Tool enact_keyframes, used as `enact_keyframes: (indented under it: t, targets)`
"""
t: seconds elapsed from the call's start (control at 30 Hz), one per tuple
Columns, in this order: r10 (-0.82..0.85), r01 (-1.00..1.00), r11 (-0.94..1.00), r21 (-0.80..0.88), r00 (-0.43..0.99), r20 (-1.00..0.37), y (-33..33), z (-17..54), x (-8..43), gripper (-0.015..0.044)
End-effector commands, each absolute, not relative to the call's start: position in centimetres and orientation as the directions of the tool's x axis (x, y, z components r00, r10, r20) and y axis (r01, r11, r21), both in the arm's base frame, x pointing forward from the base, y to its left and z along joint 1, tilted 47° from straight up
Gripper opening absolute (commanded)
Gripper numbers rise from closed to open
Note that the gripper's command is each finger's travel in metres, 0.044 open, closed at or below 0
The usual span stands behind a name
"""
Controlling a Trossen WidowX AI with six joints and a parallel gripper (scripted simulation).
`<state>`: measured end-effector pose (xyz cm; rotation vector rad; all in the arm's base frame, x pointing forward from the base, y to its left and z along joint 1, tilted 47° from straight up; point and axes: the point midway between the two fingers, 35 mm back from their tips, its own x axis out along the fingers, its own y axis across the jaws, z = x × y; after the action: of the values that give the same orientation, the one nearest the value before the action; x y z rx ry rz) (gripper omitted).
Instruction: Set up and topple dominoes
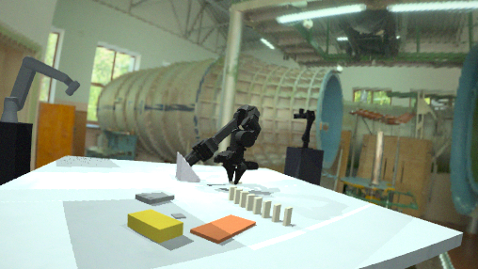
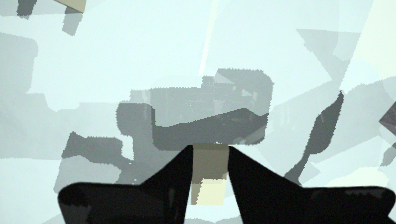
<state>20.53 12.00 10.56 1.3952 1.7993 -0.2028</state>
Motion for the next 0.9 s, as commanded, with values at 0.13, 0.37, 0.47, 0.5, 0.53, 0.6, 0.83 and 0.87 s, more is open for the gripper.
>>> enact_keyframes:
  t: [0.13,0.37,0.47,0.5,0.53,0.6,0.83,0.87]
  targets:
    - [0.73,0.858,0.366,0.36,-0.025,-0.683,5.3,16.5,20.6,0.0107]
    - [0.728,0.802,0.423,0.421,-0.024,-0.685,5.6,17.2,20.7,0.0107]
    - [0.723,0.479,0.614,0.627,-0.022,-0.691,8.0,19.6,20.6,0.0107]
    - [0.723,0.34,0.655,0.675,-0.021,-0.69,8.8,20.5,20.5,0.0107]
    - [0.725,0.193,0.679,0.708,-0.021,-0.689,9.6,21.4,20.2,0.0107]
    - [0.73,-0.085,0.68,0.729,-0.022,-0.683,11.1,23.1,19.6,0.0107]
    - [0.733,-0.185,0.666,0.723,-0.023,-0.68,11.7,23.8,19.3,0.0107]
    - [0.733,-0.185,0.666,0.723,-0.023,-0.68,11.7,23.8,19.3,0.0107]
